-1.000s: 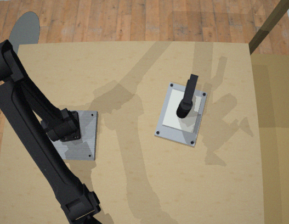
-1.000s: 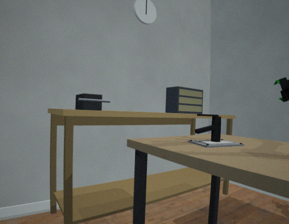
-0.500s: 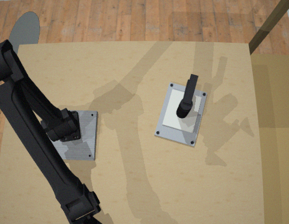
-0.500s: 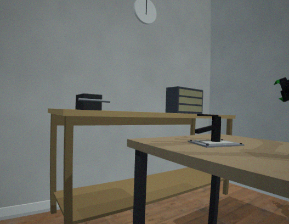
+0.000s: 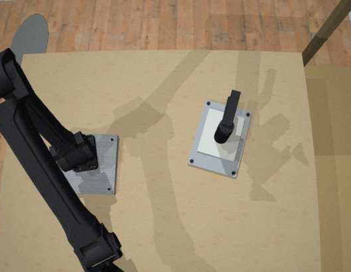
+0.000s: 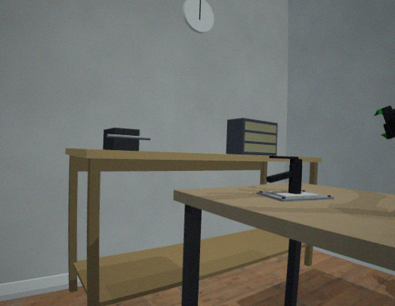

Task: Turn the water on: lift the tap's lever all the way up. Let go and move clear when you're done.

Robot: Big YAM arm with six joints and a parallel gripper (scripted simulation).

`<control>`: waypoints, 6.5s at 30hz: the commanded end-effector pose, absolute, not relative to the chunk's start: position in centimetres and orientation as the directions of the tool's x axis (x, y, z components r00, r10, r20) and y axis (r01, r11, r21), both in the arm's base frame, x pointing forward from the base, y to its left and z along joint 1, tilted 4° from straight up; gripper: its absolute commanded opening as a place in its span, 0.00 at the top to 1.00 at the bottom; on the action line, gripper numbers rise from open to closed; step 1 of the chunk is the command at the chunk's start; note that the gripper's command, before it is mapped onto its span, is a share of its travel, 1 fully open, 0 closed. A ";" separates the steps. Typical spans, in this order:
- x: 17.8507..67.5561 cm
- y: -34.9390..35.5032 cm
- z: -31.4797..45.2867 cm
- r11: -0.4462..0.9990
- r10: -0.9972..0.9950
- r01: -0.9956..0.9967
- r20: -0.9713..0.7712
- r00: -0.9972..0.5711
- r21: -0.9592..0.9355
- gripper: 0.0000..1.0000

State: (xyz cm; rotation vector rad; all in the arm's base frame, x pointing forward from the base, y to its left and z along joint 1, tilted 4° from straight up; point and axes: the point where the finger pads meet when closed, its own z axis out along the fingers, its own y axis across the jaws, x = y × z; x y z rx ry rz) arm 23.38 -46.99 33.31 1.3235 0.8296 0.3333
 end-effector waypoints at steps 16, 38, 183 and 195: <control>30.5 -46.8 34.2 0.332 0.684 0.372 -0.493 0.538 0.867 0.00; 39.8 -42.8 31.6 0.467 0.717 0.539 -0.657 0.233 0.701 0.00; 56.2 -13.6 24.7 0.997 -0.068 -0.038 -0.526 -0.848 -0.067 0.00; 56.3 -10.9 24.5 0.983 -0.182 -0.152 -0.469 -0.864 -0.103 0.00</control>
